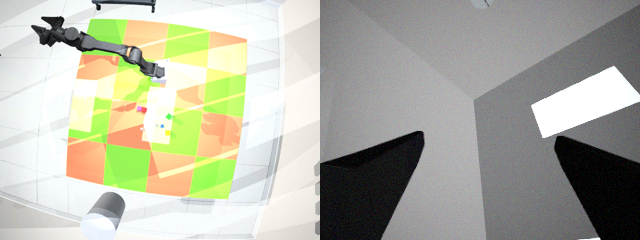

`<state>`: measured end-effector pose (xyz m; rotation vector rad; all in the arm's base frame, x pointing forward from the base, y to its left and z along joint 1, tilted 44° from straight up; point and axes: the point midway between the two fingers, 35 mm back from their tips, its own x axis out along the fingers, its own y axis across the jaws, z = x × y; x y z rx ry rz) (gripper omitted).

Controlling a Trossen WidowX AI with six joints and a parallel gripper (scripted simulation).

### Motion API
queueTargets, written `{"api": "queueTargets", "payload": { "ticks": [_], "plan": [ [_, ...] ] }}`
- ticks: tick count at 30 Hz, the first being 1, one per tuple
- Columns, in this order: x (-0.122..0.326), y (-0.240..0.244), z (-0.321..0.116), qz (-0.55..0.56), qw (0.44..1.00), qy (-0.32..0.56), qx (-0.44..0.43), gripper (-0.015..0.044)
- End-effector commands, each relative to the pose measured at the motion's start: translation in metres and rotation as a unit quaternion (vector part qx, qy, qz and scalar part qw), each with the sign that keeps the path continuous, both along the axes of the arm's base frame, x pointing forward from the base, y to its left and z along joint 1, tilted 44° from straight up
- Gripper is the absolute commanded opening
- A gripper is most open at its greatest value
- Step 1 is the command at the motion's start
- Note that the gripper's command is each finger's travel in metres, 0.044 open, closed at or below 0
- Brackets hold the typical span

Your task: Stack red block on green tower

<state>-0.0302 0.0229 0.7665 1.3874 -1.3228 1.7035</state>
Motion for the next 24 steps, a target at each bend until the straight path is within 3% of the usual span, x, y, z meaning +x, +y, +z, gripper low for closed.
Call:
{"api": "queueTargets", "payload": {
  "ticks": [1,10,24],
  "plan": [
    [-0.014,-0.042,-0.009,0.067,0.997,-0.029,0.039,0.044],
    [-0.021,-0.176,-0.058,0.208,0.956,-0.108,0.178,0.044],
    [0.056,-0.304,-0.157,0.367,0.841,-0.169,0.36,0.044]
  ]
}}
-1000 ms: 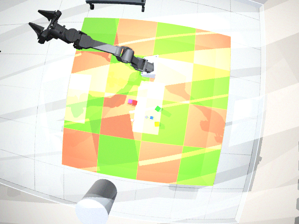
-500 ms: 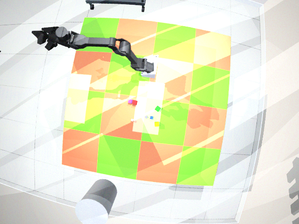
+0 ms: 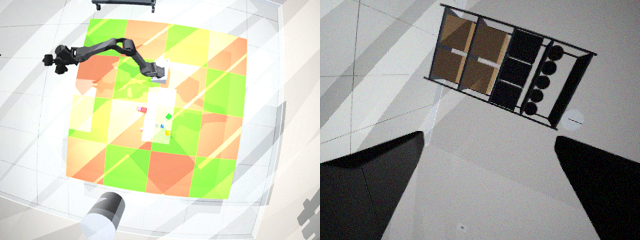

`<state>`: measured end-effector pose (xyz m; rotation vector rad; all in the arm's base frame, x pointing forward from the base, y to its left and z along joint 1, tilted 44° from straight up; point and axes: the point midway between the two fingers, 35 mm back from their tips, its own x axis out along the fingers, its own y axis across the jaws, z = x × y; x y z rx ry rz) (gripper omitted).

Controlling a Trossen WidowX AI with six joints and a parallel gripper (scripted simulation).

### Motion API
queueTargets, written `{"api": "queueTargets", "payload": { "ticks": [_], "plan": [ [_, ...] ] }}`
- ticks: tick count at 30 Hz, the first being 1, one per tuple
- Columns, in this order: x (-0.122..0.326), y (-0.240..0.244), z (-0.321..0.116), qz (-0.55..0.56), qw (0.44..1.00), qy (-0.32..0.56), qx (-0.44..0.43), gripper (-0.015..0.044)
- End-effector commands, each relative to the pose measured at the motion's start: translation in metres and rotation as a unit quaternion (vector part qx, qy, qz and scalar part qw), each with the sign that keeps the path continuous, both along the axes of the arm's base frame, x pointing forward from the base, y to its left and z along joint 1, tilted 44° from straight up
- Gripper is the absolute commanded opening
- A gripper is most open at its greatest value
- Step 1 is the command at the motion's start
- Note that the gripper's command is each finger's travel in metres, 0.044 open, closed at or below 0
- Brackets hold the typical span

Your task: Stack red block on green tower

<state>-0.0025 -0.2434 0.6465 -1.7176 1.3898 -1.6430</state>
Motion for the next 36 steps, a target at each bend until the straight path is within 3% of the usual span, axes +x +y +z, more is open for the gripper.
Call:
{"api": "queueTargets", "payload": {
  "ticks": [1,9,16,26,36],
  "plan": [
    [0.037,-0.046,-0.047,0.057,0.995,-0.014,0.083,0.044],
    [0.118,-0.093,-0.142,0.14,0.963,-0.02,0.229,0.044],
    [0.186,-0.099,-0.234,0.182,0.918,0.001,0.353,0.044],
    [0.261,-0.056,-0.362,0.206,0.838,0.054,0.502,0.044],
    [0.286,0.021,-0.476,0.176,0.755,0.178,0.606,0.044]
  ]
}}
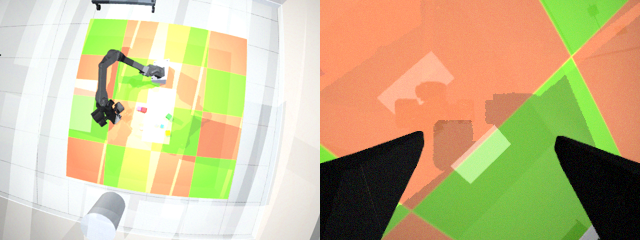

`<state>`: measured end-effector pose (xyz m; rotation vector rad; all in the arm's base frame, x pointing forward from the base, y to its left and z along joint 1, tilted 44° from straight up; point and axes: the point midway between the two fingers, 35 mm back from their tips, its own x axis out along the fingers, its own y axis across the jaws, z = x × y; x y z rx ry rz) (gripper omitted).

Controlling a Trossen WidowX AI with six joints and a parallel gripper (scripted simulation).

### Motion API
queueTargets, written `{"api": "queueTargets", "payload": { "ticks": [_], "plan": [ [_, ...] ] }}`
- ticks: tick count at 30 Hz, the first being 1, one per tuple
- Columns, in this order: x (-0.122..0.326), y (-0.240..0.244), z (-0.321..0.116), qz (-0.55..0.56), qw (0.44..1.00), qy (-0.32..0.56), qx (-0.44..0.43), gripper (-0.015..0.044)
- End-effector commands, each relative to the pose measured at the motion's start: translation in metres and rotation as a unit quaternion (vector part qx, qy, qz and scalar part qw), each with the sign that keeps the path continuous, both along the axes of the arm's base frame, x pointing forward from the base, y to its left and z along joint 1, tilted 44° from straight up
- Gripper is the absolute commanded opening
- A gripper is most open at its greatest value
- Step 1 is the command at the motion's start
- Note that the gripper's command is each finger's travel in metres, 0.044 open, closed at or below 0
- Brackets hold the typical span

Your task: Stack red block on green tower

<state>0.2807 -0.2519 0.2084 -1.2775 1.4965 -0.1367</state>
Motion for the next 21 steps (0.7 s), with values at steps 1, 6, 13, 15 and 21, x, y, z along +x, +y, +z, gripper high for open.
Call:
{"api": "queueTargets", "payload": {
  "ticks": [1,6,13,15,21],
  "plan": [
    [0.003,0.038,-0.048,0.022,0.996,0.074,0.035,0.044],
    [-0.005,0.077,-0.091,0.048,0.984,0.164,0.055,0.044],
    [-0.031,0.123,-0.134,0.083,0.954,0.284,0.053,0.044],
    [-0.04,0.134,-0.143,0.092,0.944,0.315,0.047,0.044],
    [-0.046,0.14,-0.148,0.098,0.936,0.335,0.042,0.044]
  ]
}}
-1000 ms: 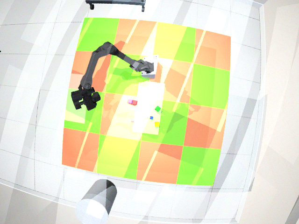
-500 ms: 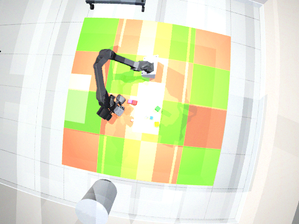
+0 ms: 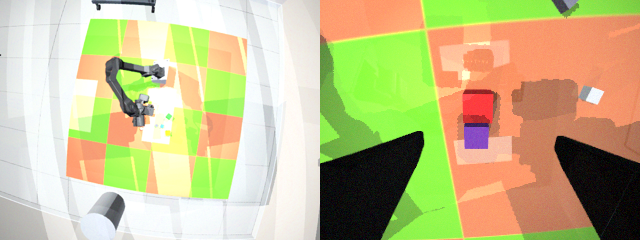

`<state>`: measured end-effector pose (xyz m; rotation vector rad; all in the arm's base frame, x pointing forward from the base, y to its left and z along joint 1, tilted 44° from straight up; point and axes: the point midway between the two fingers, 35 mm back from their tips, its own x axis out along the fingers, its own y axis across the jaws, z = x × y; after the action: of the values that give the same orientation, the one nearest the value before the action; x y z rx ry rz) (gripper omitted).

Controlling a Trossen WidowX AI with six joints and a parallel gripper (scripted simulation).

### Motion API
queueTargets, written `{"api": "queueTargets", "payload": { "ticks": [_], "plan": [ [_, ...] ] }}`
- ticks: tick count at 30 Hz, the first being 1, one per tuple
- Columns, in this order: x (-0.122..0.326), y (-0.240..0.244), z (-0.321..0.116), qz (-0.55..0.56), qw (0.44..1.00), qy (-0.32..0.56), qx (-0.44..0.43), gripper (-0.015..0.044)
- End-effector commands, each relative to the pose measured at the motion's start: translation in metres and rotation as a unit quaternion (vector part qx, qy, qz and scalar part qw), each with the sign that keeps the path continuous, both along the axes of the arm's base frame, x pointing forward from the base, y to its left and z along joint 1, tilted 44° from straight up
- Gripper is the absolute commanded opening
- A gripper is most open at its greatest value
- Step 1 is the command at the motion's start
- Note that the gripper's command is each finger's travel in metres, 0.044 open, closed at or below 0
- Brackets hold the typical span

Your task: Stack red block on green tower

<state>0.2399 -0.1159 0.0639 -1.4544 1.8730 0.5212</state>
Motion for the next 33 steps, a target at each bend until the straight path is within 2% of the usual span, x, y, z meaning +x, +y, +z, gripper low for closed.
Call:
{"api": "queueTargets", "payload": {
  "ticks": [1,13,33],
  "plan": [
    [-0.006,0.004,-0.003,0.005,1.0,0.016,-0.007,0.044],
    [-0.013,-0.026,-0.036,0.005,1.0,0.017,-0.008,0.044],
    [-0.016,-0.039,-0.051,0.005,1.0,0.017,-0.007,0.044]
  ]
}}
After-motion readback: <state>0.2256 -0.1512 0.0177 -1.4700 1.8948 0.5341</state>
